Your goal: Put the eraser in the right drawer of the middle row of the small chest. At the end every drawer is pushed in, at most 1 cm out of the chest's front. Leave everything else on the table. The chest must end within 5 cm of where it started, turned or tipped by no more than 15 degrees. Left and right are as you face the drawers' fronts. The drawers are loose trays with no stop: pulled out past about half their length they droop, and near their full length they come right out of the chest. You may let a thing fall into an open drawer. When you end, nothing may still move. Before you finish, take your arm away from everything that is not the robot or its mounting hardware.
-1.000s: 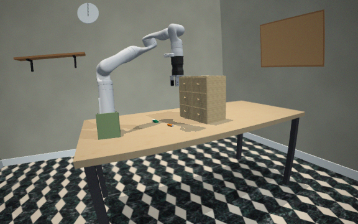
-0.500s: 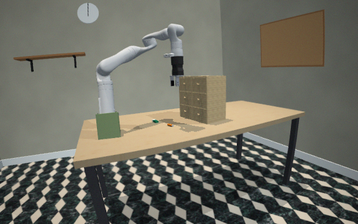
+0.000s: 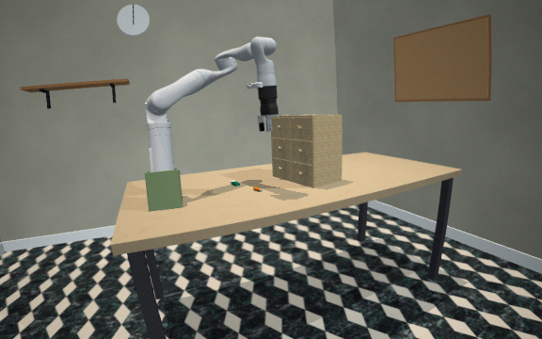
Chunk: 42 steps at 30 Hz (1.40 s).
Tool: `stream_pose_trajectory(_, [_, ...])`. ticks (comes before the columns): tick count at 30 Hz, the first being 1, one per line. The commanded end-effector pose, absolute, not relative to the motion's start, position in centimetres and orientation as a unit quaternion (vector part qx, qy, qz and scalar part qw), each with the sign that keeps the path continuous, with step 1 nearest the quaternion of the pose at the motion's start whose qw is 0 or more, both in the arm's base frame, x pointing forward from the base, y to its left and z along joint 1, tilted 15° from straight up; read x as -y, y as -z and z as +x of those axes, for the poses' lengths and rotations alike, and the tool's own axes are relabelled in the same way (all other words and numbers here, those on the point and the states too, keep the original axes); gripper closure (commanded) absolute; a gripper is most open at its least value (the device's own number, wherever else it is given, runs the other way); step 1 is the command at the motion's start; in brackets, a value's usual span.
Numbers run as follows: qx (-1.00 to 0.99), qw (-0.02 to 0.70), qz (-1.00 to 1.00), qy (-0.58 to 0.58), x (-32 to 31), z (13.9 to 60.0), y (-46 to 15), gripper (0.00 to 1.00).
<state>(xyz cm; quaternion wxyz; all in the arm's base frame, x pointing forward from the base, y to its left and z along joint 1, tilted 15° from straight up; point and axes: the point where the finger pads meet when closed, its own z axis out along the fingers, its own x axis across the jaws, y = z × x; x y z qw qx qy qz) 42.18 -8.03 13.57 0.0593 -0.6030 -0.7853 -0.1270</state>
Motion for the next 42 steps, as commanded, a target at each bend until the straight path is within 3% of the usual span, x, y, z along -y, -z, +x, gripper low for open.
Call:
stream_pose_trajectory(1, [0.784, 0.055, -0.604, 0.133, 8.0, 42.2, -13.6, 0.00])
stream_pose_trajectory(42, [0.752, -0.042, -0.605, 0.257, 6.9, 43.9, -11.1, 0.00])
